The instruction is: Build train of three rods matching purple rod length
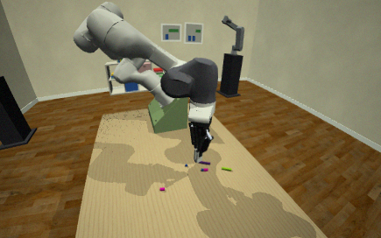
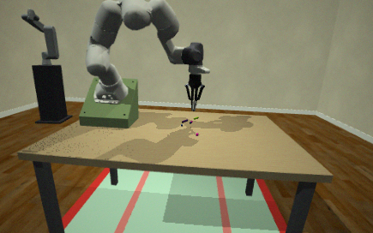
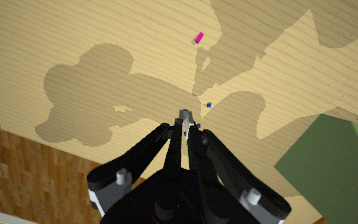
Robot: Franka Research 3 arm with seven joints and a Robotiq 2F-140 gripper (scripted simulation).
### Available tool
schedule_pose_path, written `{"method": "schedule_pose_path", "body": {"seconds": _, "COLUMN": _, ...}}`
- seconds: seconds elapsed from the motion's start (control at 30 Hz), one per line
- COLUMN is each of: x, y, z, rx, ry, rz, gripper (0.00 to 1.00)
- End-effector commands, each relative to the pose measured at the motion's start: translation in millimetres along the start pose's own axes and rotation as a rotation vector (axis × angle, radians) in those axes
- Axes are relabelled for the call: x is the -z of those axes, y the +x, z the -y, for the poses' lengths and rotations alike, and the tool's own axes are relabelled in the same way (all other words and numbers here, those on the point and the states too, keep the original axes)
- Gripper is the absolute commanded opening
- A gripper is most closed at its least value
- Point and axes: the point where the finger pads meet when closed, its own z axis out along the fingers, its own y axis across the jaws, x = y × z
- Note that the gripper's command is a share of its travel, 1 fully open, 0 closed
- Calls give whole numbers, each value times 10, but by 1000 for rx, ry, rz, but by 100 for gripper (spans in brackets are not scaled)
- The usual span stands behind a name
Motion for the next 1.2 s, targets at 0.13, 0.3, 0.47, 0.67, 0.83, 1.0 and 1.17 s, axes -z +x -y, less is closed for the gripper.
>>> {"method": "schedule_pose_path", "body": {"seconds": 0.13, "x": -4, "y": -176, "z": 52, "rx": -219, "ry": 5, "rz": -5, "gripper": 3}}
{"method": "schedule_pose_path", "body": {"seconds": 0.3, "x": -9, "y": -298, "z": 83, "rx": -292, "ry": 5, "rz": -6, "gripper": 3}}
{"method": "schedule_pose_path", "body": {"seconds": 0.47, "x": -15, "y": -416, "z": 110, "rx": -361, "ry": 5, "rz": -8, "gripper": 3}}
{"method": "schedule_pose_path", "body": {"seconds": 0.67, "x": -21, "y": -514, "z": 129, "rx": -419, "ry": 5, "rz": -9, "gripper": 3}}
{"method": "schedule_pose_path", "body": {"seconds": 0.83, "x": -32, "y": -682, "z": 156, "rx": -516, "ry": 5, "rz": -11, "gripper": 3}}
{"method": "schedule_pose_path", "body": {"seconds": 1.0, "x": -40, "y": -780, "z": 169, "rx": -573, "ry": 5, "rz": -13, "gripper": 3}}
{"method": "schedule_pose_path", "body": {"seconds": 1.17, "x": -40, "y": -781, "z": 169, "rx": -573, "ry": 5, "rz": -13, "gripper": 3}}
